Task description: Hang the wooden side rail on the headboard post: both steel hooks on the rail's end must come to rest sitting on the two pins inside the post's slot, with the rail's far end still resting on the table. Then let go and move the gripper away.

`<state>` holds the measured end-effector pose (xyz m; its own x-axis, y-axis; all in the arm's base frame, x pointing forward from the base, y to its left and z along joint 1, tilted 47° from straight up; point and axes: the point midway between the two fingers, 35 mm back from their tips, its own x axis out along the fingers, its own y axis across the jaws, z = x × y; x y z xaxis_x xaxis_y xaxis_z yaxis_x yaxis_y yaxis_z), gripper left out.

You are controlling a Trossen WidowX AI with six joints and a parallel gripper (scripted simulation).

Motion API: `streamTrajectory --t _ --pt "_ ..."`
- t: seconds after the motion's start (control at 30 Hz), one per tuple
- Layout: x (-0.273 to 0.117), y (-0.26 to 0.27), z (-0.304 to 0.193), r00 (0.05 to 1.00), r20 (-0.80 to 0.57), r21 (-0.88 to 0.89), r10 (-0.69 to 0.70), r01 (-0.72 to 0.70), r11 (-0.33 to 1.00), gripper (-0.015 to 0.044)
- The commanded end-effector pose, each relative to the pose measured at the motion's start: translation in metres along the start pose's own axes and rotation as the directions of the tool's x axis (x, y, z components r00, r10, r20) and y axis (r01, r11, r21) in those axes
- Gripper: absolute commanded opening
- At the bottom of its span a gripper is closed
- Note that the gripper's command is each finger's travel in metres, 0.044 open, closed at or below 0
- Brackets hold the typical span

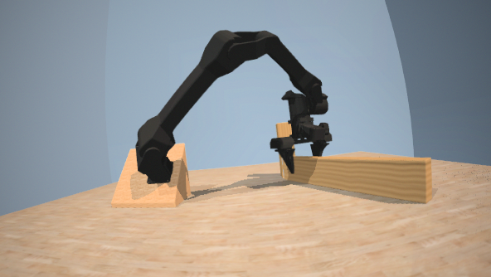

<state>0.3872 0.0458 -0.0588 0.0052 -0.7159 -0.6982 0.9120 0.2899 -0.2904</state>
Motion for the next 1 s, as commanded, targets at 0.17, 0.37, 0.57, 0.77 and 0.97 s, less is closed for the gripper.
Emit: streamTrajectory --t 0.17,0.37,0.57,0.77,0.97 --pt "0.0118 -0.0027 -0.0001 1.0 0.008 -0.007 -0.005 0.005 1.0 0.044" --pt "0.0118 -0.0027 -0.0001 1.0 0.008 -0.007 -0.005 0.005 1.0 0.0282" --pt "0.0118 -0.0027 -0.0001 1.0 0.008 -0.007 -0.005 0.005 1.0 0.0125" --pt "0.0118 -0.0027 -0.0001 1.0 0.008 -0.007 -0.005 0.005 1.0 0.0065" --pt "0.0118 -0.0027 -0.0001 1.0 0.008 -0.007 -0.005 0.005 1.0 0.0"
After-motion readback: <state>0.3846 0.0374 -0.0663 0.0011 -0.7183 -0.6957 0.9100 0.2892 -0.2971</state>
